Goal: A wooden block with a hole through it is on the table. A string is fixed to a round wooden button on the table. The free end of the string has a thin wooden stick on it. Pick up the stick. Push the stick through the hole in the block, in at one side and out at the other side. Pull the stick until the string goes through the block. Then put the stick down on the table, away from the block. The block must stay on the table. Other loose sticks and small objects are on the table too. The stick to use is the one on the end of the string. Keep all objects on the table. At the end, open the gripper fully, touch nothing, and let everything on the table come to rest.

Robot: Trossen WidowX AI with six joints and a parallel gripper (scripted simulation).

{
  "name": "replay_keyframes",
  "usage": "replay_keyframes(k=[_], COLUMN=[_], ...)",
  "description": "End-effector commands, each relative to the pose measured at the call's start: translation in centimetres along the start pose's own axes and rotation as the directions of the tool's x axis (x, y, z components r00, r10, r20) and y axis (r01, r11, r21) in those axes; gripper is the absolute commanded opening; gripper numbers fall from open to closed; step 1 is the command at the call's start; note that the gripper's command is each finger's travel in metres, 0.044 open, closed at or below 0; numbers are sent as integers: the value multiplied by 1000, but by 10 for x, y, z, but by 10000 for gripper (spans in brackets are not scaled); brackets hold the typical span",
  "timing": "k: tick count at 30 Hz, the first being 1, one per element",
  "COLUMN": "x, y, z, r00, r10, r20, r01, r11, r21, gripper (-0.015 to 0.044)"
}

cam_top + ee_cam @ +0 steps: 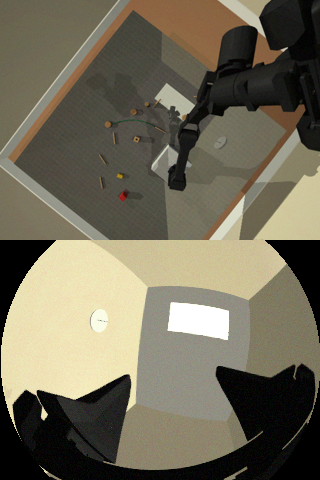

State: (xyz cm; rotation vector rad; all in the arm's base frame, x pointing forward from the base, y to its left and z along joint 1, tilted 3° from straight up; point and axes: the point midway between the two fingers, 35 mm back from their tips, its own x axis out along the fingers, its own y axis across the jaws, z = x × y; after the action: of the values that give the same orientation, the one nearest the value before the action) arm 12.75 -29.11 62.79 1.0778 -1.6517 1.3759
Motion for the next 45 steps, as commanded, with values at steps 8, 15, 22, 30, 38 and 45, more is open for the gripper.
replay_keyframes(k=[8, 15, 22, 30, 38, 45], x=[38, 62, 62, 25, -61, -163], y=[50, 107, 149, 181, 174, 141], z=[-50, -132, -219, -347, -457, -516], r00=[983, 905, 769, 488, 127, -207], r10=[76, 146, 176, 137, 26, -95], r20=[-166, -399, -615, -862, -992, -974], r01=[-90, -202, -298, -461, -581, -625], r11=[993, 974, 949, 879, 812, 779], r21=[-75, -101, -102, -121, -53, 56], gripper=[440, 440, 440, 440, 440, 440])
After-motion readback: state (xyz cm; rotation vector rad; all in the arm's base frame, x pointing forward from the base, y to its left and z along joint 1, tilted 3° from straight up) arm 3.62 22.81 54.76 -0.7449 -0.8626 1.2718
